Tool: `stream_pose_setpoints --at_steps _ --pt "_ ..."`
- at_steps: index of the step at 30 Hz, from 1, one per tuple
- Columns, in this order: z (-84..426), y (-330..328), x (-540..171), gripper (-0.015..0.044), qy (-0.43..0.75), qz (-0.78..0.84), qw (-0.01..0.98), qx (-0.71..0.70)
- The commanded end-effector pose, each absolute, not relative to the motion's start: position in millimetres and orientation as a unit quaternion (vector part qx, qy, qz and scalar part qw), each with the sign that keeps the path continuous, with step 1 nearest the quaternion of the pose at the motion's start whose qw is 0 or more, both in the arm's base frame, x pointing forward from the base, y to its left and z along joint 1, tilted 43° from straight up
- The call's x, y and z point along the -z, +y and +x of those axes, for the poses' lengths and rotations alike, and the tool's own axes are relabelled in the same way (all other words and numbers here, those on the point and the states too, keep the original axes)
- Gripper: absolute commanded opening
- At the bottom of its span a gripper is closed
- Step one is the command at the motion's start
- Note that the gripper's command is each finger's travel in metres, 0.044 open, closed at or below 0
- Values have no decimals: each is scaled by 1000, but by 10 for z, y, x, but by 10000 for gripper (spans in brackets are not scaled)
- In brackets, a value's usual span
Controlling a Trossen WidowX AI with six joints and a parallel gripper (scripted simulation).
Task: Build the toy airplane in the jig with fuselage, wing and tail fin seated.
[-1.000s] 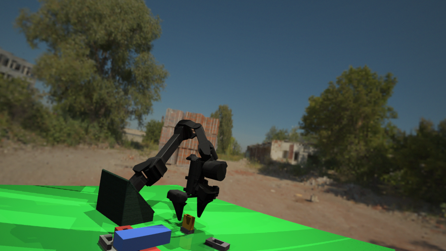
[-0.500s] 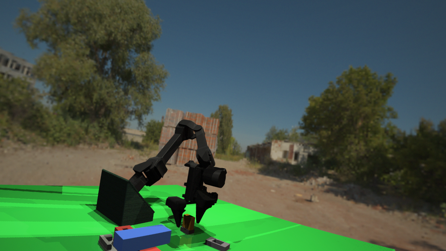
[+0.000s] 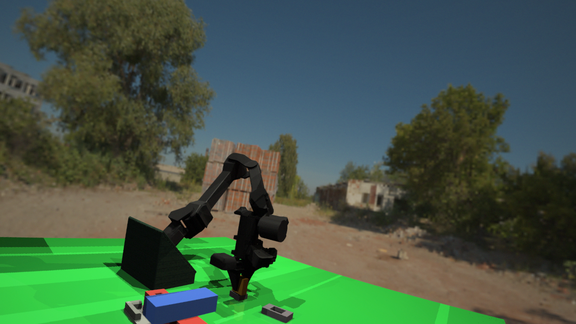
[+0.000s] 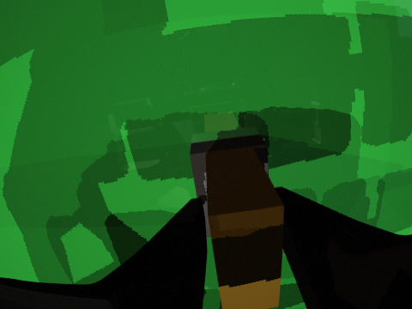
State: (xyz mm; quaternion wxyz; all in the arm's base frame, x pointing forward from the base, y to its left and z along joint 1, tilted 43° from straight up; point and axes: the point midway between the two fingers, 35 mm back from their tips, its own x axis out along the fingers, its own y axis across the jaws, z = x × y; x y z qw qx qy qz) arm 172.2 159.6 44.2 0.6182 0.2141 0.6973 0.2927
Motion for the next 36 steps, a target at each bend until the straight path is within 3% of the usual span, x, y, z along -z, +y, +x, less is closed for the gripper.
stream_pose_setpoints --at_steps 1,7,36 --pt "1719 1602 -445 40 698 217 617 -293" --pt "1719 1602 -445 0 698 217 617 -293" --pt "1912 1153 -889 0 701 212 618 -287"
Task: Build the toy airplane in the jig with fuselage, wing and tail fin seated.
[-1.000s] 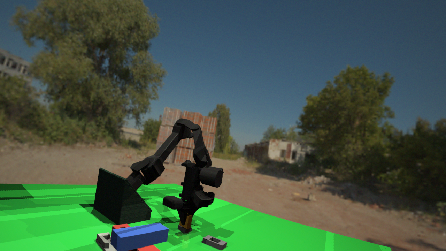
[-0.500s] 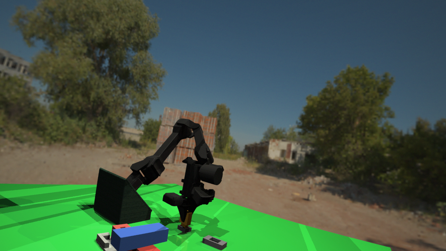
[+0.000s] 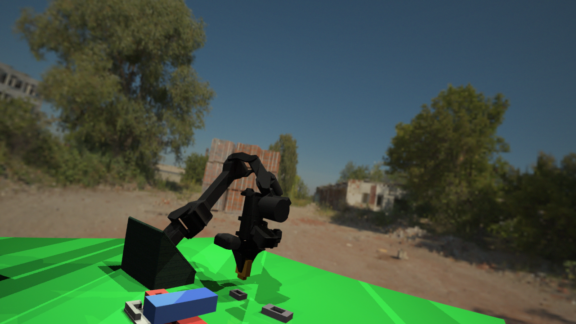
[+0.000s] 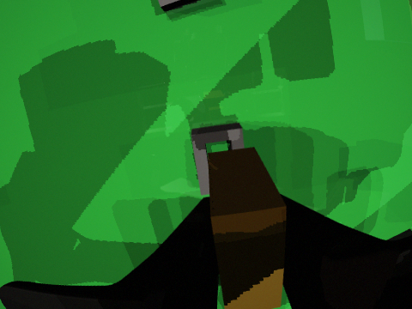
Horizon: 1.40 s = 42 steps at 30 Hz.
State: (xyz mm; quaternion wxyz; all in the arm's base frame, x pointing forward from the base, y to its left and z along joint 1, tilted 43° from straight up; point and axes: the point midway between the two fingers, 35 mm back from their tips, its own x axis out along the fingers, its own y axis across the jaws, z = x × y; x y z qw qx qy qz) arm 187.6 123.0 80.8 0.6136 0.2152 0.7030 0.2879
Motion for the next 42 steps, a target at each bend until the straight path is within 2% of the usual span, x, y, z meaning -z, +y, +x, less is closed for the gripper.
stream_pose_setpoints --at_steps 1,23,42 --pt "1917 1132 -911 0 701 212 618 -287" --pt "1917 720 -1407 0 699 215 617 -291" --pt "2139 410 -1024 0 699 211 622 -283"
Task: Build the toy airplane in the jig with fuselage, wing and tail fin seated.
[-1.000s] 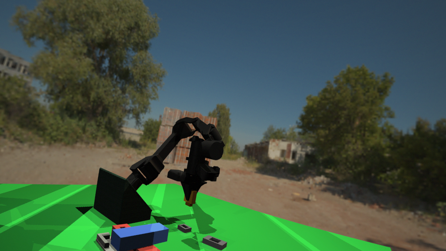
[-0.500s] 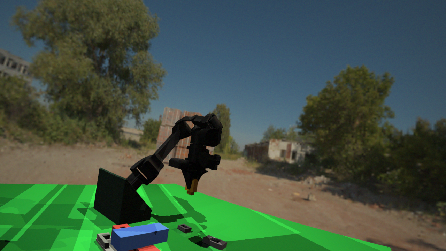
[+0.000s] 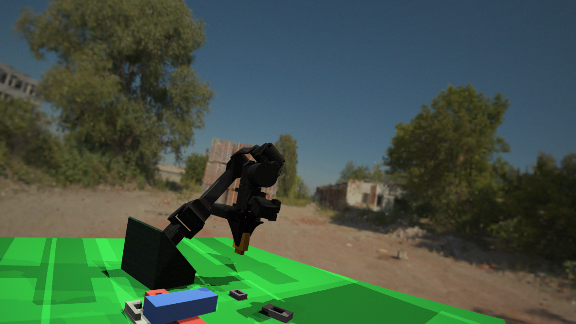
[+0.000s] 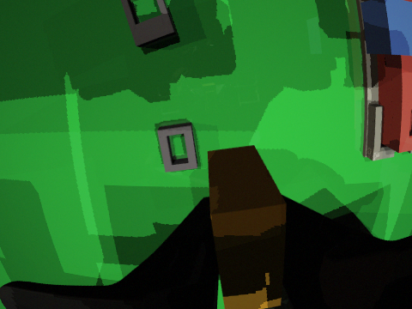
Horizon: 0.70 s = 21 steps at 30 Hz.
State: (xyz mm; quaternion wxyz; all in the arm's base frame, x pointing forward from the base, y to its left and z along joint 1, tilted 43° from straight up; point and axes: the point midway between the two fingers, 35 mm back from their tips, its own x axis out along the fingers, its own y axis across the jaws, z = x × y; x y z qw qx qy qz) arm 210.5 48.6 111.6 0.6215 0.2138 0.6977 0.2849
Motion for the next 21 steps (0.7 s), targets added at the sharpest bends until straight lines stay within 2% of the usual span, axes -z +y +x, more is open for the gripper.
stream_pose_setpoints --at_steps 1,21 --pt "2149 390 -1000 0 699 211 622 -282" --pt "2136 72 -581 0 723 223 602 -256"
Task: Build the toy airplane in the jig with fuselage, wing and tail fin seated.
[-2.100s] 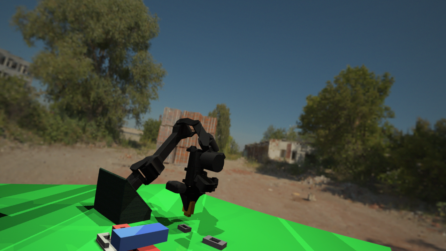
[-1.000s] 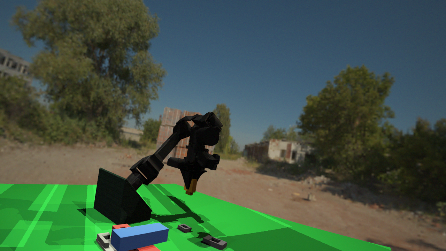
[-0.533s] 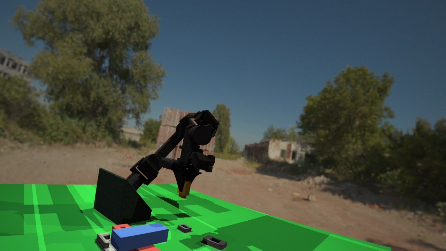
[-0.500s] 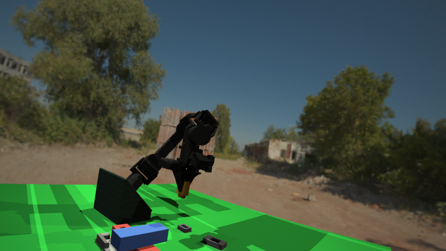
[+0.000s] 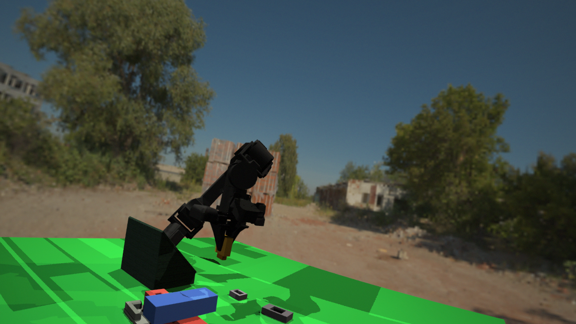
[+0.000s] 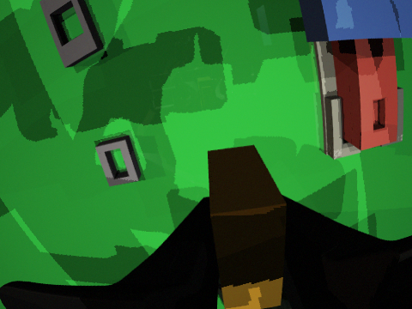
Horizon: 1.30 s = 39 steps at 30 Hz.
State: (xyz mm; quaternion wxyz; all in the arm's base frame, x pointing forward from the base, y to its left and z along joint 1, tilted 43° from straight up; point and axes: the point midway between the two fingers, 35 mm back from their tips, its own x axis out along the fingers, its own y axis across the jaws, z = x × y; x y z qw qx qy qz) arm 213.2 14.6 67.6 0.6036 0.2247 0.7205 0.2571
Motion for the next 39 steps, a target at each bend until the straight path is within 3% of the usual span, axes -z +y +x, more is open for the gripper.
stream_pose_setpoints --at_steps 1,39 --pt "2138 52 -555 0 723 223 602 -256" --pt "2056 -619 437 0 702 214 618 -281"
